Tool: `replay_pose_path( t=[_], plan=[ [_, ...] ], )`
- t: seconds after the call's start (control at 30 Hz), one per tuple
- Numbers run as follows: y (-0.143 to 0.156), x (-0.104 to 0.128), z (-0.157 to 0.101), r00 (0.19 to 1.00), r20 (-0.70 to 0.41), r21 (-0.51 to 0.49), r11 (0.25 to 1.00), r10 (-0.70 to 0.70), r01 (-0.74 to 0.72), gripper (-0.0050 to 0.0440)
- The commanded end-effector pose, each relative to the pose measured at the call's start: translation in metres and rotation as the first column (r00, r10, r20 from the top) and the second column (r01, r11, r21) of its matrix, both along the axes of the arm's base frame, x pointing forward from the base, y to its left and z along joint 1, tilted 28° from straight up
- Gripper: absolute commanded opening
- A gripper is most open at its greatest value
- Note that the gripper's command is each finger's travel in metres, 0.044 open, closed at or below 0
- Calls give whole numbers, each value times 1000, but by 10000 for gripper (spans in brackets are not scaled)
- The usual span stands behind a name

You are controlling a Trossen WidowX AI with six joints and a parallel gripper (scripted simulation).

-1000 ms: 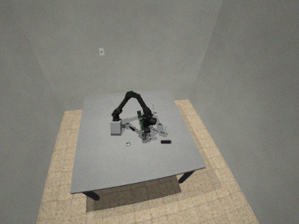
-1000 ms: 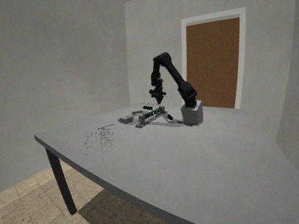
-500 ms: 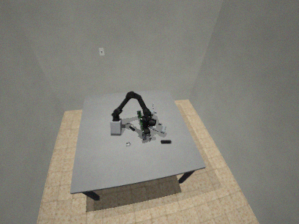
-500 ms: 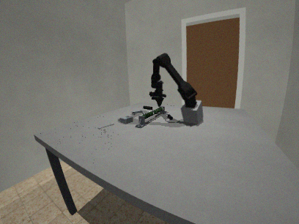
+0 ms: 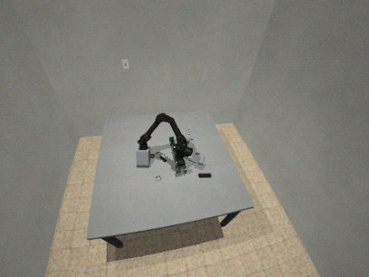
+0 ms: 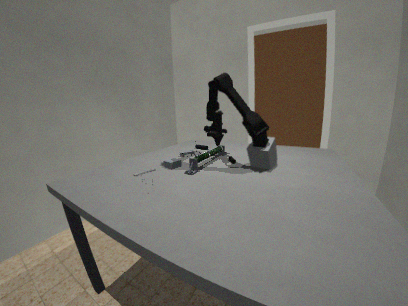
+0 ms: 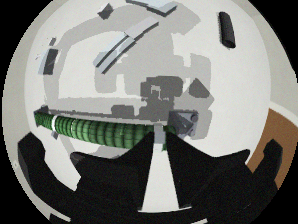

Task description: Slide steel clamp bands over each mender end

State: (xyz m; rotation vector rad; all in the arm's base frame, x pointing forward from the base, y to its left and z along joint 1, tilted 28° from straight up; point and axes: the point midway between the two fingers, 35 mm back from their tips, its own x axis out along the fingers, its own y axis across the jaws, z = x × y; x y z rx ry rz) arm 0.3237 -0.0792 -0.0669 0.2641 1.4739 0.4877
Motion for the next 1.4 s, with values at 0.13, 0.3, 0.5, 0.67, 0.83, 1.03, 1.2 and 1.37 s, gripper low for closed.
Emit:
replay_pose_path(
  t=[0.13,0.3,0.5,0.67,0.83,1.03,1.2,1.37],
  plan=[
    [0,0,0,1000,0,0,1000,0,0,17],
    [2,0,1,1000,0,0,1000,0,0,0],
    [5,-1,3,1000,0,0,1000,0,0,0],
    [11,-2,6,1000,0,0,1000,0,0,0],
    [15,-3,8,1000,0,0,1000,0,0,0],
    [19,-3,10,1000,0,0,1000,0,0,0],
    [24,-4,13,1000,0,0,1000,0,0,0],
    [29,-5,15,1000,0,0,1000,0,0,0]
  ],
)
